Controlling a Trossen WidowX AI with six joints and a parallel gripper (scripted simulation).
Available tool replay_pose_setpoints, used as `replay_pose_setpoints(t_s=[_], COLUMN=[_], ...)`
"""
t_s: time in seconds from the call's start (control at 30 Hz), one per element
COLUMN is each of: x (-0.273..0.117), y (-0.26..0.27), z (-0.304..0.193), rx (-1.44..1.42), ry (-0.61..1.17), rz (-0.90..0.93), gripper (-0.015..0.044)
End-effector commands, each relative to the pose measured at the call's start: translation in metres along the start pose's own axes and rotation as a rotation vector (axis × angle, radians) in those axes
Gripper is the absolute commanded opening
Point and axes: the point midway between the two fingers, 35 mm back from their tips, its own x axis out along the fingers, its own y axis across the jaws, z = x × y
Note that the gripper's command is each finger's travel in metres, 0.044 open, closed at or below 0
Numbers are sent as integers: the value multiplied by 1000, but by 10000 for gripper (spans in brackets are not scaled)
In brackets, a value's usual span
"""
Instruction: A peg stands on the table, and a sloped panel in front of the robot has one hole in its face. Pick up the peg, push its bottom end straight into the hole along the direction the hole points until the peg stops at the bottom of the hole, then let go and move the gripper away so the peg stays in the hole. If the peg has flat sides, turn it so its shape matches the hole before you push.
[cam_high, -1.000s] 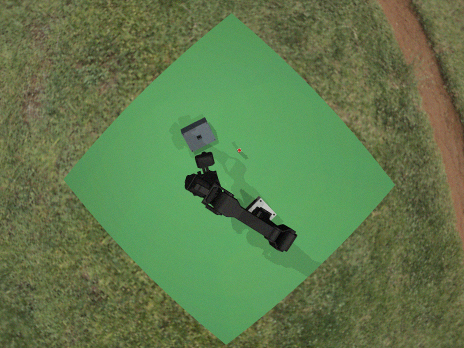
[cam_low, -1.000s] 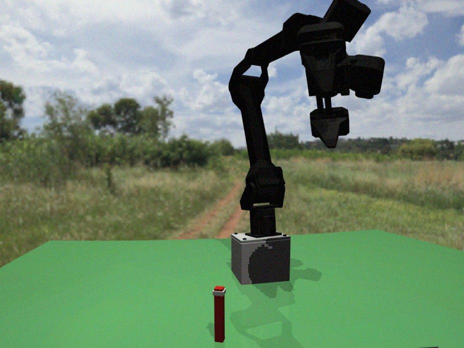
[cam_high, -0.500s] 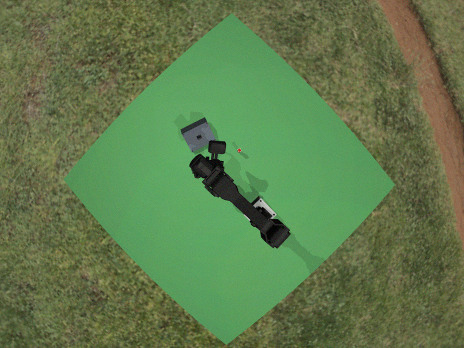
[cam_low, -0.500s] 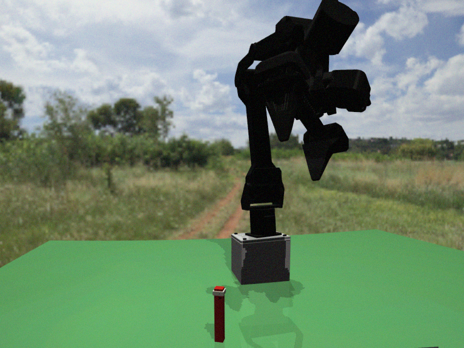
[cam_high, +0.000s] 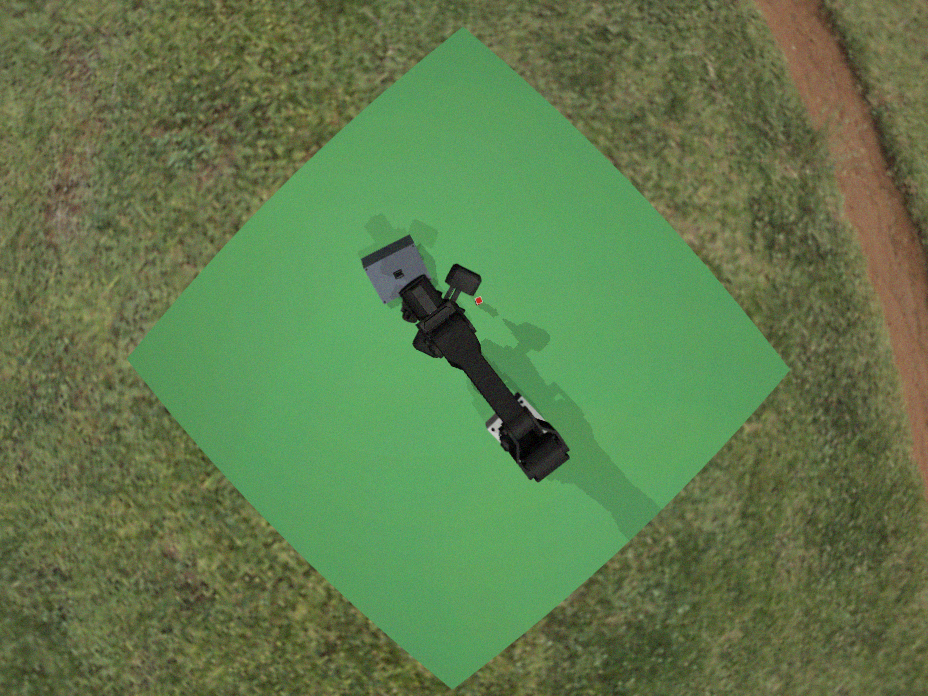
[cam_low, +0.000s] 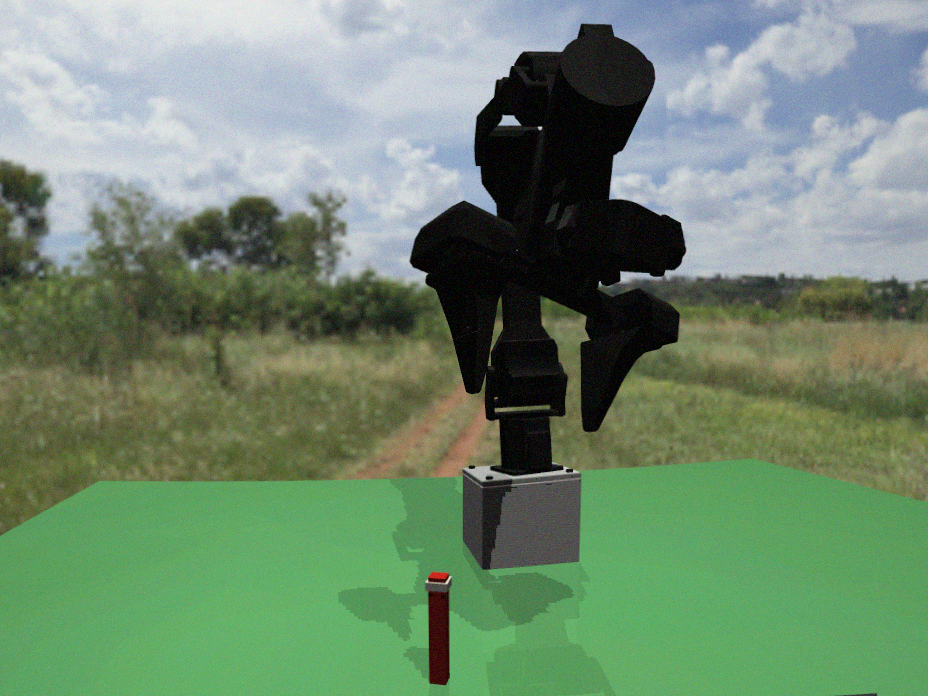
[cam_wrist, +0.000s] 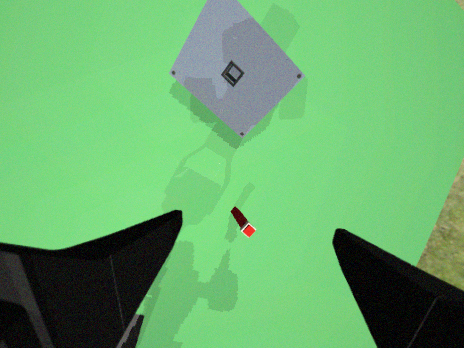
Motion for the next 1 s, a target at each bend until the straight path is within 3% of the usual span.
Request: replay_pose_setpoints(t_s=[0.0, 0.73, 0.97], x=[16, 90, 93], y=[-3, -18, -19], z=[-10, -66, -69], rx=[91, 684, 703], ry=[42, 264, 271], rz=[39, 226, 231], gripper=[440, 440, 440])
